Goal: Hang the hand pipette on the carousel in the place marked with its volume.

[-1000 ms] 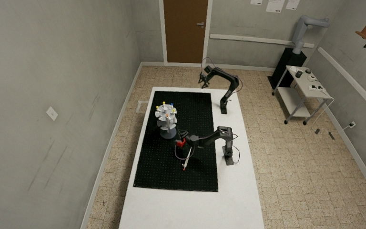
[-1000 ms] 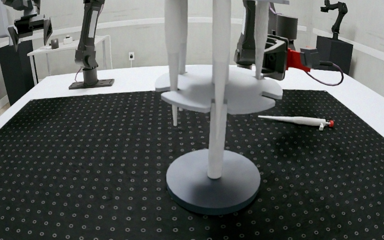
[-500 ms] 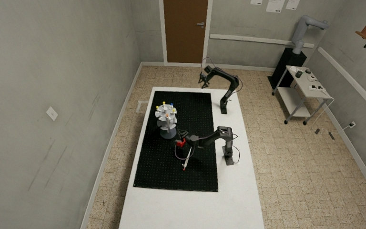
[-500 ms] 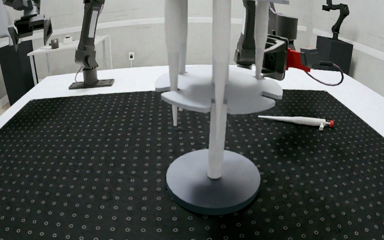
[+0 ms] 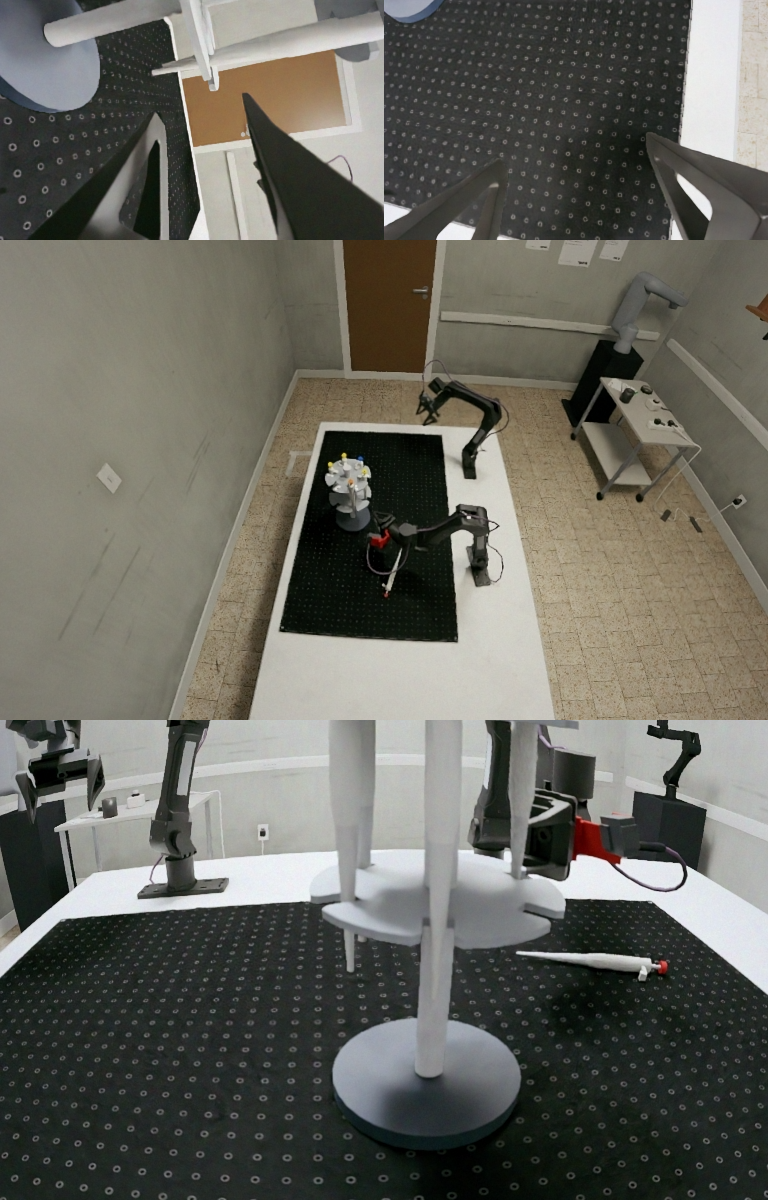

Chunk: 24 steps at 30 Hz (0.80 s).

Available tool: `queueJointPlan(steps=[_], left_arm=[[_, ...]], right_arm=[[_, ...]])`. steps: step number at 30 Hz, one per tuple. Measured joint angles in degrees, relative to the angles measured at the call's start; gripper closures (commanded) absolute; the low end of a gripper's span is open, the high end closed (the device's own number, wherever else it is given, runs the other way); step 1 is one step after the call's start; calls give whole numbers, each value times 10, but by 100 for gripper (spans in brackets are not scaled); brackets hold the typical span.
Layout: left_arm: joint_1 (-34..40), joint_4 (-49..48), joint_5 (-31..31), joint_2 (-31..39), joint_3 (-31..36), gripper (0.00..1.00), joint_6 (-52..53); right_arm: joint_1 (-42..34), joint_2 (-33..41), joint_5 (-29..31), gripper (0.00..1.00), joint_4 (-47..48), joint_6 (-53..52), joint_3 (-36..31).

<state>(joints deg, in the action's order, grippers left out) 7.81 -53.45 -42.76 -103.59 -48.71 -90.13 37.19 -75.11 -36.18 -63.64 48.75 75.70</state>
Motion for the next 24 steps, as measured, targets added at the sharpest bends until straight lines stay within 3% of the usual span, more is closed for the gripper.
queueJointPlan(steps=[24], left_arm=[[29, 13, 26, -38, -52, 51, 0]], right_arm=[[0, 0, 0, 0, 0, 0, 0]])
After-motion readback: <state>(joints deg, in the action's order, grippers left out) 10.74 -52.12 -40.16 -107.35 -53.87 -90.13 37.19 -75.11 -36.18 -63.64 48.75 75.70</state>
